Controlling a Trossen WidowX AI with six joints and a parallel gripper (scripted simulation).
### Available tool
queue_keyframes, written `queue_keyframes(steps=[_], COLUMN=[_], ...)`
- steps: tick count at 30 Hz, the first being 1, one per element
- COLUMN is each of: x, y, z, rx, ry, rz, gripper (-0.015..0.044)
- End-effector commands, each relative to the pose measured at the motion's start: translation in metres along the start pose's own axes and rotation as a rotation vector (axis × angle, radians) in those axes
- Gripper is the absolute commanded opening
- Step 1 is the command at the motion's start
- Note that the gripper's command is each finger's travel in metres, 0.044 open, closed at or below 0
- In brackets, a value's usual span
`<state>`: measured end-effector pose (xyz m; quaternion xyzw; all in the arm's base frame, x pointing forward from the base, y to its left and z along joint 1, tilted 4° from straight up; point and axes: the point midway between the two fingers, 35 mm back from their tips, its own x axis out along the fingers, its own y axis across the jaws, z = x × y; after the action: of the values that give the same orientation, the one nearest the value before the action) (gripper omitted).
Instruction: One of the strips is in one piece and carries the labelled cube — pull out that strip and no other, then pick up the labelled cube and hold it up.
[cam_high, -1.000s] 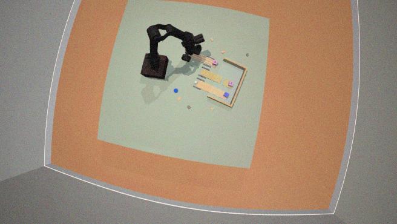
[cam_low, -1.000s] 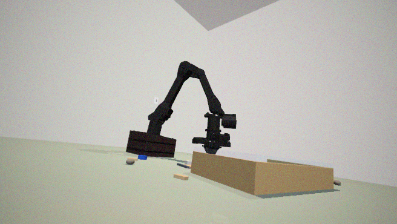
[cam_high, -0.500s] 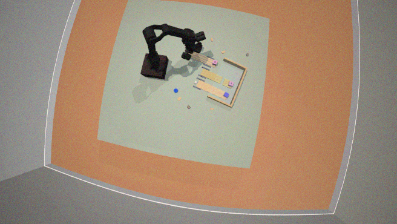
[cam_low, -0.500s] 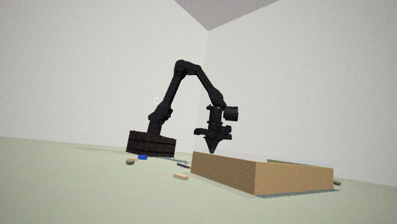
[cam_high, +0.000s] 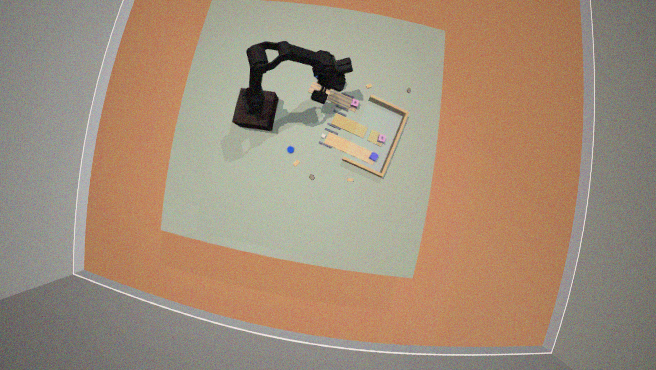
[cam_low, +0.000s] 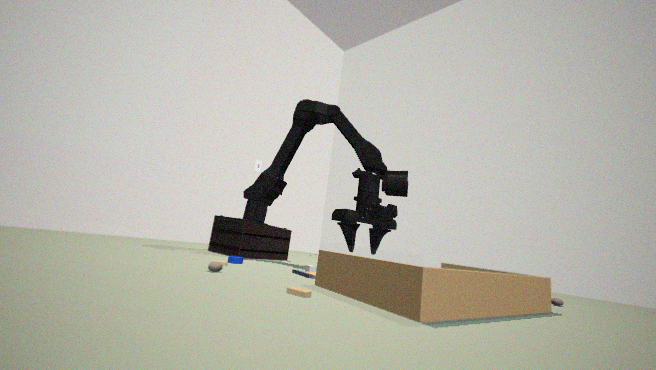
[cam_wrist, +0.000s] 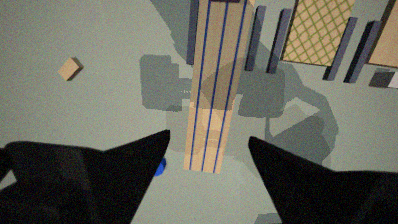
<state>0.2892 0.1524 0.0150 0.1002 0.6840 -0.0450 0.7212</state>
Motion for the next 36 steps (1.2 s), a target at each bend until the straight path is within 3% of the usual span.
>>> queue_keyframes(steps=[1,36], x=[-0.002,-0.018], y=[0.0,-0.005], z=[0.016,0.133], rx=[-0.004,-0.005], ry=[0.004,-0.005], rz=[0.003,0.003], gripper=[0.044,0.044])
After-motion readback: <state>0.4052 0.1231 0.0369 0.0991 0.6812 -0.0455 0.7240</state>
